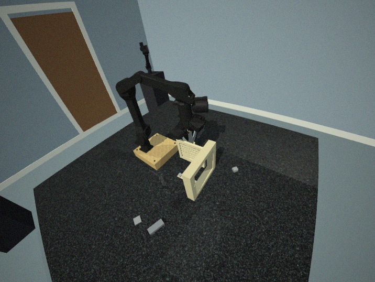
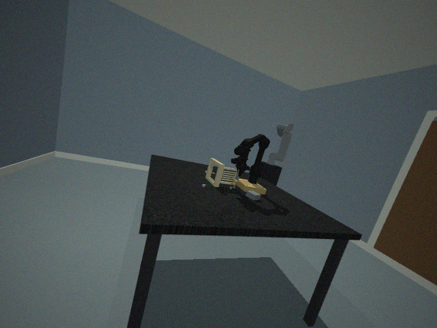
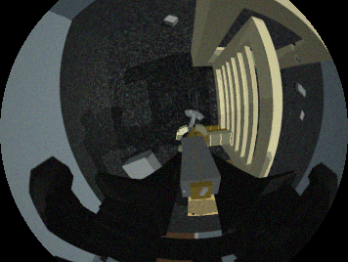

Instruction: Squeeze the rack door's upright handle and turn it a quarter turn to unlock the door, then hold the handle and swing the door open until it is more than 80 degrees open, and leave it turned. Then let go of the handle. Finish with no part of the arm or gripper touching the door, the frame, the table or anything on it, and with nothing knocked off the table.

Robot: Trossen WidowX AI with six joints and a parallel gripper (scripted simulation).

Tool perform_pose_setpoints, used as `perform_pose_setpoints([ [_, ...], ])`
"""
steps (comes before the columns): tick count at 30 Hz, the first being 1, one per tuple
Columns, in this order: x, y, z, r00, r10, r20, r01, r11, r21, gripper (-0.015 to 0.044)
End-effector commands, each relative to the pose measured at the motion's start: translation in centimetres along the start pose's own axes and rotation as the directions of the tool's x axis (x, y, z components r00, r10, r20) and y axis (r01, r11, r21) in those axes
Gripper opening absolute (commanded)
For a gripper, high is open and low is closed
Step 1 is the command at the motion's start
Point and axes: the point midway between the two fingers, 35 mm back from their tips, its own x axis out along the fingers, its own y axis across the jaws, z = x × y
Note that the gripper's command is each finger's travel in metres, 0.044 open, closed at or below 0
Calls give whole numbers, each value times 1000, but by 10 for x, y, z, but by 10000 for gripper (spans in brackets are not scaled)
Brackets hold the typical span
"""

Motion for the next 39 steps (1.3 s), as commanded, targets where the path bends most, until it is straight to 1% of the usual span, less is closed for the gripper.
perform_pose_setpoints([
  [1, 0, -1, 0, 1000, -5, -2, 5, 1000, 22, 24],
  [9, 0, -1, 0, 1000, -5, -2, 5, 1000, 22, 24],
  [19, 0, -1, 0, 1000, -5, -2, 5, 1000, 22, 286],
  [20, 0, -1, 0, 1000, -5, -2, 5, 1000, 22, 296],
  [39, -23, 1, 2, 1000, -5, -2, 5, 1000, 22, 296],
])
